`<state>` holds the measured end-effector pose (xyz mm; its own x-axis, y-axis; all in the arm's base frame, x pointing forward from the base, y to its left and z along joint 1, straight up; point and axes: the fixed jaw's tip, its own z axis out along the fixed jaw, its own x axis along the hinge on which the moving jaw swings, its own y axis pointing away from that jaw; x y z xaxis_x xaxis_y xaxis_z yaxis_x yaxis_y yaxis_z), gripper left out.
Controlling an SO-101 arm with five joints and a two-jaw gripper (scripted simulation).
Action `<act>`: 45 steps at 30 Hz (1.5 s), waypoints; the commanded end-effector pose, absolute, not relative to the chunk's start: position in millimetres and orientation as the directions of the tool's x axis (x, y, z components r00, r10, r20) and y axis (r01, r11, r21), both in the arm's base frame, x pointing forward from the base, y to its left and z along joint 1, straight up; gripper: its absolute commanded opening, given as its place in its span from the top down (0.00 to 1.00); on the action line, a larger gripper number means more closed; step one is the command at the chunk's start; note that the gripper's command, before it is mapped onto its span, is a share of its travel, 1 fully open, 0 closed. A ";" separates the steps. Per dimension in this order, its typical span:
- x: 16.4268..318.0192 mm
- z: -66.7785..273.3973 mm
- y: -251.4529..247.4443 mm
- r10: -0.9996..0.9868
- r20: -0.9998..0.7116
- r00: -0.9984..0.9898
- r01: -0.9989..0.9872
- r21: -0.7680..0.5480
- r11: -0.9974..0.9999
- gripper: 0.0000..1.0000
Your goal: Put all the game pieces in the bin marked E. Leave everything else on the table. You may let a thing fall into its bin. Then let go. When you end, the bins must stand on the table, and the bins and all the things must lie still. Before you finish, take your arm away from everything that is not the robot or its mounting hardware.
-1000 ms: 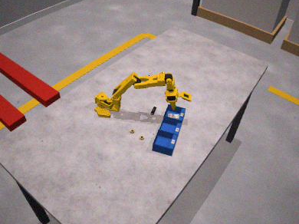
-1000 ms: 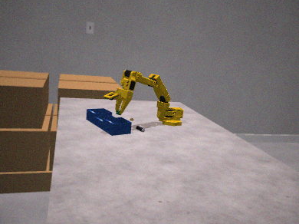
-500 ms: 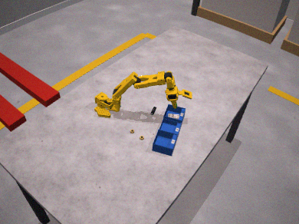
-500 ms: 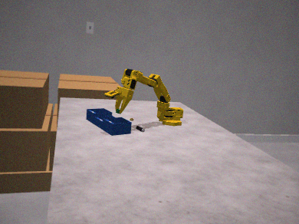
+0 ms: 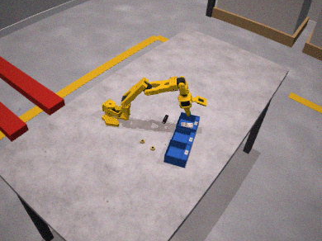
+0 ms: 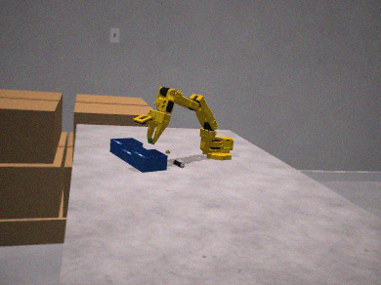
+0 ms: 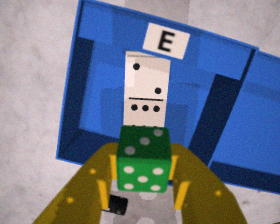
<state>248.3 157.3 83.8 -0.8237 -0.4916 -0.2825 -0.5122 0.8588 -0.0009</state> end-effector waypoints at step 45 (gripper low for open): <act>249.9 64.4 160.5 -0.505 -0.297 -0.811 -0.528 -0.003 0.849 1.00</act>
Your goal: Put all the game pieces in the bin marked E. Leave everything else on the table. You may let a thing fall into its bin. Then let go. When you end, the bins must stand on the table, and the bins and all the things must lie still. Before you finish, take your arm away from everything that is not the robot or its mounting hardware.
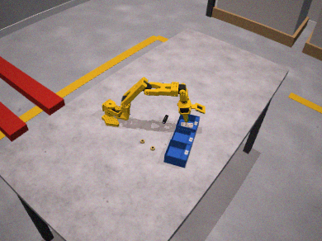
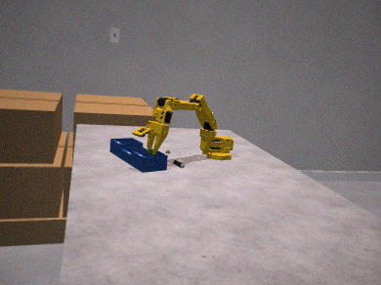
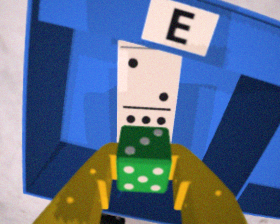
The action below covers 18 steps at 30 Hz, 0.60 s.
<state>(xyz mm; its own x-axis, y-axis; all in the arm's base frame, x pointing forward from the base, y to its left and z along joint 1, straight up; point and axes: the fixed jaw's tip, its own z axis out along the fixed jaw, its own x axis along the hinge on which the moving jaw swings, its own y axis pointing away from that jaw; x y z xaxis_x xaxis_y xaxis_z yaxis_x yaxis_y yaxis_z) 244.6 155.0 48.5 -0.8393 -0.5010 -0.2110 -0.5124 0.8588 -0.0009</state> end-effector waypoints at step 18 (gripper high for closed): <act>250.9 64.1 161.1 -0.499 -0.331 -0.801 -0.527 -0.004 0.850 1.00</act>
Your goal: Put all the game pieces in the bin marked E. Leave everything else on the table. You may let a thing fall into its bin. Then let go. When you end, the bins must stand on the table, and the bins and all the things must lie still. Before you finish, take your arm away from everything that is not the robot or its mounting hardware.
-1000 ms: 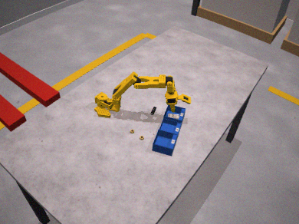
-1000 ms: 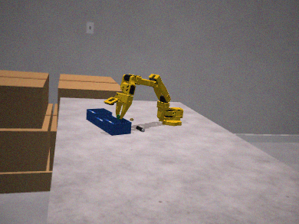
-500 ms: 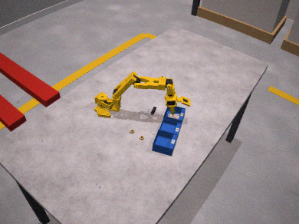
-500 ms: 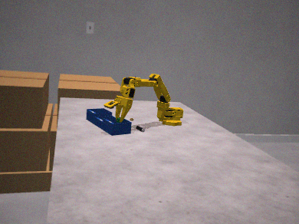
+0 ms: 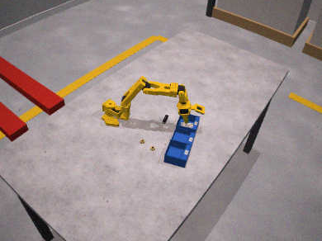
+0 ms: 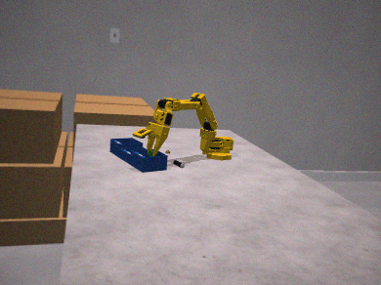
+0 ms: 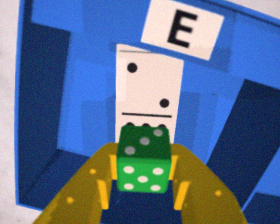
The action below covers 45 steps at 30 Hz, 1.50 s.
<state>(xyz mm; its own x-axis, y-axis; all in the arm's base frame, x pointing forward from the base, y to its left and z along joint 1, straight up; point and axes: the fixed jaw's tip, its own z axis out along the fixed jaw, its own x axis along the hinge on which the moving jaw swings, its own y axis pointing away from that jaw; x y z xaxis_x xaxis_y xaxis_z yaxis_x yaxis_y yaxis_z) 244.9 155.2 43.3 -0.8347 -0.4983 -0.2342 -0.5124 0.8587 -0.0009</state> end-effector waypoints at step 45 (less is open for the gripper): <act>251.6 52.1 161.5 -0.499 -0.331 -0.801 -0.527 -0.004 0.850 1.00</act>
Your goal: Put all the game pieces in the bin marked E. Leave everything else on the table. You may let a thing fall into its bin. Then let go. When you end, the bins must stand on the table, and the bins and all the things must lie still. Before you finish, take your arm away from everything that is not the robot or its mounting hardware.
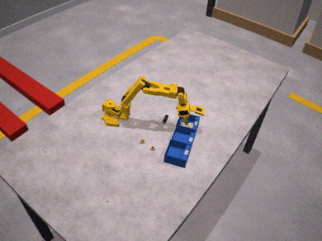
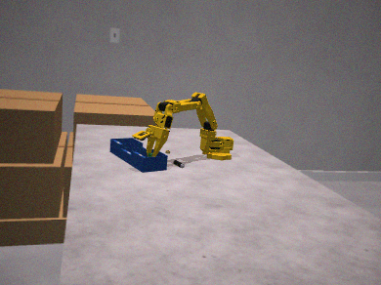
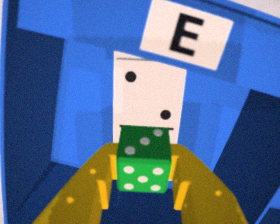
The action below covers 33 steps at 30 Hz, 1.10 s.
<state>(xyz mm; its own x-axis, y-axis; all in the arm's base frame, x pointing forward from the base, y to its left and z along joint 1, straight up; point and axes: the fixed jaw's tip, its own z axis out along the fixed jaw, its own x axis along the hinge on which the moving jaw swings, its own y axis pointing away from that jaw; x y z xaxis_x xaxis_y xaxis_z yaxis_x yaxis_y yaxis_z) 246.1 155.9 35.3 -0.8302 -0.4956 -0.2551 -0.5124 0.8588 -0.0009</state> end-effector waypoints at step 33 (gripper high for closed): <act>252.2 40.1 161.9 -0.499 -0.331 -0.801 -0.527 -0.004 0.850 1.00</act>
<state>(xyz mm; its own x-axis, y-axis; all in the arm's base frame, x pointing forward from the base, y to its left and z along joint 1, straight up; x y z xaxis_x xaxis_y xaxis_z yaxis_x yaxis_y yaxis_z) 248.2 157.2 29.6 -0.8248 -0.4924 -0.2781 -0.5125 0.8587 -0.0005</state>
